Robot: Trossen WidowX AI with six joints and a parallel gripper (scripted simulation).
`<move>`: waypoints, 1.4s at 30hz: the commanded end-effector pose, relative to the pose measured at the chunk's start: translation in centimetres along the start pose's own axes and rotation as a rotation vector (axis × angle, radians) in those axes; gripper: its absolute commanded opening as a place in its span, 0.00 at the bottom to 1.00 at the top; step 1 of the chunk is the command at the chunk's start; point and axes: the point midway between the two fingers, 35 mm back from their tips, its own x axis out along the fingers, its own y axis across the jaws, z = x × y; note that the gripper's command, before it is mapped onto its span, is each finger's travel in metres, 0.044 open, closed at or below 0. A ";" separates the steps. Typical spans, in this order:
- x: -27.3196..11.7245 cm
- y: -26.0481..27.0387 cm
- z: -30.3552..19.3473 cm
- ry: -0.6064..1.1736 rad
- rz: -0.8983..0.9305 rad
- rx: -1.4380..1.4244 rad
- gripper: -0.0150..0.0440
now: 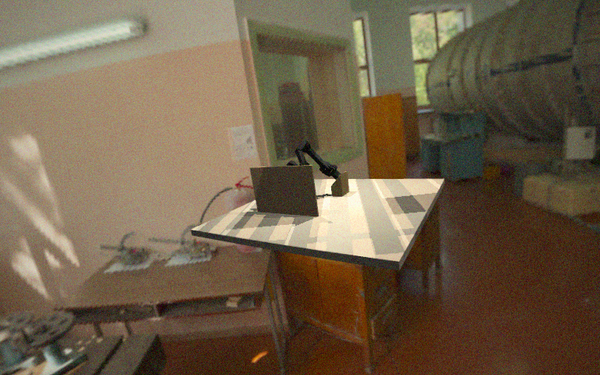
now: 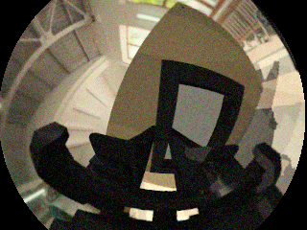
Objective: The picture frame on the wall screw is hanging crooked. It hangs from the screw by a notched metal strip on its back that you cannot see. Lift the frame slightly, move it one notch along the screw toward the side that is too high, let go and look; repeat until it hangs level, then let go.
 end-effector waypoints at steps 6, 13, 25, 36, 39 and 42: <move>0.0 0.0 0.0 0.000 0.000 0.072 0.25; 0.0 0.0 0.0 0.000 0.000 0.093 0.25; 0.0 0.0 0.0 0.000 0.000 0.166 0.25; 0.0 0.0 0.0 0.000 0.000 0.224 0.25; 0.0 0.0 0.0 0.000 0.000 0.234 0.25; 0.0 0.0 0.0 0.000 0.000 0.255 0.25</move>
